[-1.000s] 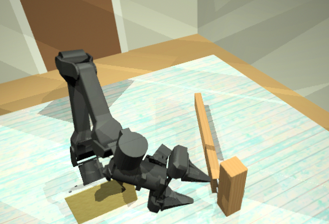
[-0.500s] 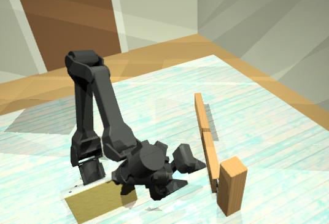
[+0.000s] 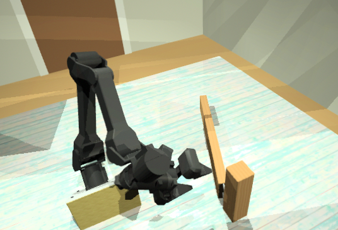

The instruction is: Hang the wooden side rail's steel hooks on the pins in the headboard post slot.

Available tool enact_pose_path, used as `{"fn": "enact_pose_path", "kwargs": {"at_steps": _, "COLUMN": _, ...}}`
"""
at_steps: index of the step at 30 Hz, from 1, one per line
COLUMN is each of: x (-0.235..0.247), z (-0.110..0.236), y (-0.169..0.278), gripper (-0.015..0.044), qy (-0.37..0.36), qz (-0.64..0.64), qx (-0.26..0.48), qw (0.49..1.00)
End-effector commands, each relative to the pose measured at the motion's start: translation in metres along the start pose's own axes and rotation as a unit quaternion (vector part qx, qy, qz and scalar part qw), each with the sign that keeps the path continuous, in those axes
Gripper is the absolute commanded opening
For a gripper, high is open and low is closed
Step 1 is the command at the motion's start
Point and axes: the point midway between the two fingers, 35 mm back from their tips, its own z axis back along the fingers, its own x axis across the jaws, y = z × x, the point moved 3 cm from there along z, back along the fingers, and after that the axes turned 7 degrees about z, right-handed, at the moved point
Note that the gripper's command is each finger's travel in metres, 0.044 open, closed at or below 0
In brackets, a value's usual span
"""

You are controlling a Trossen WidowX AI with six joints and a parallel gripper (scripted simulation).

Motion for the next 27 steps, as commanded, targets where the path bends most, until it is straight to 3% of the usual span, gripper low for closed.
{"fn": "enact_pose_path", "kwargs": {"at_steps": 1, "x": -0.002, "z": -0.007, "y": -0.003, "gripper": 0.0440, "qy": -0.024, "qz": -0.070, "qx": 0.029, "qw": 0.997}}
{"fn": "enact_pose_path", "kwargs": {"at_steps": 7, "x": -0.007, "z": -0.023, "y": -0.012, "gripper": 0.0440, "qy": -0.051, "qz": -0.259, "qx": 0.126, "qw": 0.956}}
{"fn": "enact_pose_path", "kwargs": {"at_steps": 13, "x": -0.013, "z": -0.034, "y": -0.024, "gripper": 0.0440, "qy": -0.020, "qz": -0.423, "qx": 0.224, "qw": 0.878}}
{"fn": "enact_pose_path", "kwargs": {"at_steps": 20, "x": -0.020, "z": -0.043, "y": -0.043, "gripper": 0.0440, "qy": 0.082, "qz": -0.577, "qx": 0.307, "qw": 0.753}}
{"fn": "enact_pose_path", "kwargs": {"at_steps": 27, "x": -0.029, "z": -0.046, "y": -0.069, "gripper": 0.0440, "qy": 0.228, "qz": -0.690, "qx": 0.323, "qw": 0.607}}
